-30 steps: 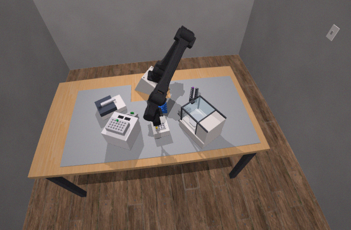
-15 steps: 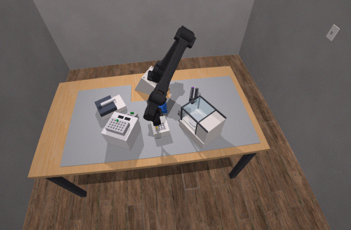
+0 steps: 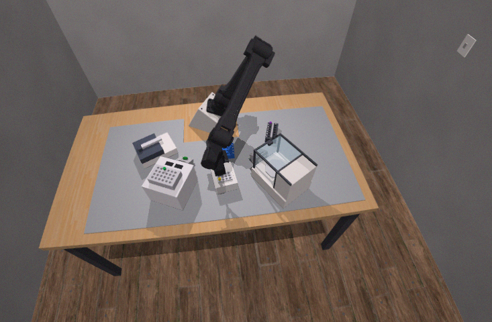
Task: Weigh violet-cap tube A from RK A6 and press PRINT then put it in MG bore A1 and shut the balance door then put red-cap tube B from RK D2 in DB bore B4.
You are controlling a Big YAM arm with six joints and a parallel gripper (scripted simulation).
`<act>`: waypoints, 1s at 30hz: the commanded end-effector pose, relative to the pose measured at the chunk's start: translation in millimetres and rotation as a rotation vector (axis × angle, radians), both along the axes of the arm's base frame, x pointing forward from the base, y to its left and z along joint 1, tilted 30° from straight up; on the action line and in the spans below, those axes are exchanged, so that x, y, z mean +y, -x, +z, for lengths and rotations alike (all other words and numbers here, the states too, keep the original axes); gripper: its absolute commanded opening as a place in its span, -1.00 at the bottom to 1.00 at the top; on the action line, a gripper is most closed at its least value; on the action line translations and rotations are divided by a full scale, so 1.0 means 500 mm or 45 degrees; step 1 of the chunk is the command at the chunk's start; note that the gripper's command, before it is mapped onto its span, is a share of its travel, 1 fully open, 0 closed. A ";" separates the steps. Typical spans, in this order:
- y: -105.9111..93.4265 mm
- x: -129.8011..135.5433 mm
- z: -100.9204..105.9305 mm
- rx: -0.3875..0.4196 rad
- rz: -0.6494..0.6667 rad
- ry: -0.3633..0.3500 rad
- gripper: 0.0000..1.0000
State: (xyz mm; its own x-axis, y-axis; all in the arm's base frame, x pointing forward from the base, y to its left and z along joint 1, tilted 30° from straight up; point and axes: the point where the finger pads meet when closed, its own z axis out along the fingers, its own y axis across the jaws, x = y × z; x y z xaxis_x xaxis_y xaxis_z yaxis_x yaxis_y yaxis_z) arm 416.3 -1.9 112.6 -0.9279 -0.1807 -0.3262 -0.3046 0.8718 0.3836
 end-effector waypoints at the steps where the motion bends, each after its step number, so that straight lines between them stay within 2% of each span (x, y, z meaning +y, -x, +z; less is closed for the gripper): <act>1: 0.009 -0.007 0.014 -0.011 -0.005 0.001 -0.82; 2: -0.014 -0.006 0.020 -0.031 -0.003 0.006 -0.82; 5: -0.014 -0.006 0.020 -0.031 -0.003 0.006 -0.82; 6: 0.010 -0.007 0.015 -0.011 -0.005 0.001 -0.82; 7: -0.014 -0.006 0.020 -0.031 -0.003 0.006 -0.82; 10: -0.013 -0.006 0.020 -0.031 -0.003 0.006 -0.82; 11: 0.010 -0.007 0.014 -0.011 -0.005 0.001 -0.82; 13: 0.010 -0.007 0.014 -0.011 -0.005 0.001 -0.82; 14: -0.013 -0.006 0.020 -0.031 -0.003 0.006 -0.82; 22: -0.013 -0.006 0.020 -0.031 -0.003 0.006 -0.82; 24: -0.001 0.012 -0.015 0.010 0.004 -0.005 -0.82; 30: -0.004 0.019 -0.027 0.011 0.004 -0.004 -0.82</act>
